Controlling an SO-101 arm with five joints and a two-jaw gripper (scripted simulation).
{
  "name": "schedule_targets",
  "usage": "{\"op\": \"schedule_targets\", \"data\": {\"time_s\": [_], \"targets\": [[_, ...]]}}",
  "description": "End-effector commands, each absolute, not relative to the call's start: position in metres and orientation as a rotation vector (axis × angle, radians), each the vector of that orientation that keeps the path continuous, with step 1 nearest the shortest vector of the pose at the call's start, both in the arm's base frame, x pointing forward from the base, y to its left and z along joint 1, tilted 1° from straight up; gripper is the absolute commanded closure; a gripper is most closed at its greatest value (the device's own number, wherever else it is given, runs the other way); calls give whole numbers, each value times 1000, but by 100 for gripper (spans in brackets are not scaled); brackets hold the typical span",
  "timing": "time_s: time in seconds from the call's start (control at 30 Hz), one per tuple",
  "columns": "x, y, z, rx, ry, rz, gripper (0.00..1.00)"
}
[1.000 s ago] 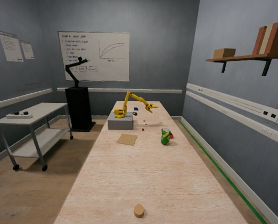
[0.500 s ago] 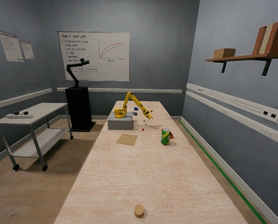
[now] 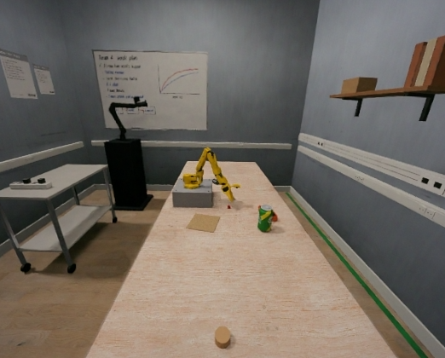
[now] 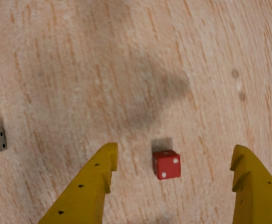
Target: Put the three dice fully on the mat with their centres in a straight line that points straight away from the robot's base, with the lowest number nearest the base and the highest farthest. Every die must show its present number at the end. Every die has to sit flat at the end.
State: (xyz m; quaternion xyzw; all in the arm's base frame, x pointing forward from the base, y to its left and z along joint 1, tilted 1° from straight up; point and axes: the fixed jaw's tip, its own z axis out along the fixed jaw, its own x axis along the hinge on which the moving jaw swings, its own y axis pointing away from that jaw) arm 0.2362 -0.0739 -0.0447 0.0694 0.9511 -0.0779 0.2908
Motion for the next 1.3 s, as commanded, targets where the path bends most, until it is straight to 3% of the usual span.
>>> {"op": "schedule_targets", "data": {"time_s": [0.0, 1.27], "targets": [[223, -80, -53, 342, 2536, -187, 70], [195, -89, -65, 687, 2509, -141, 75]]}}
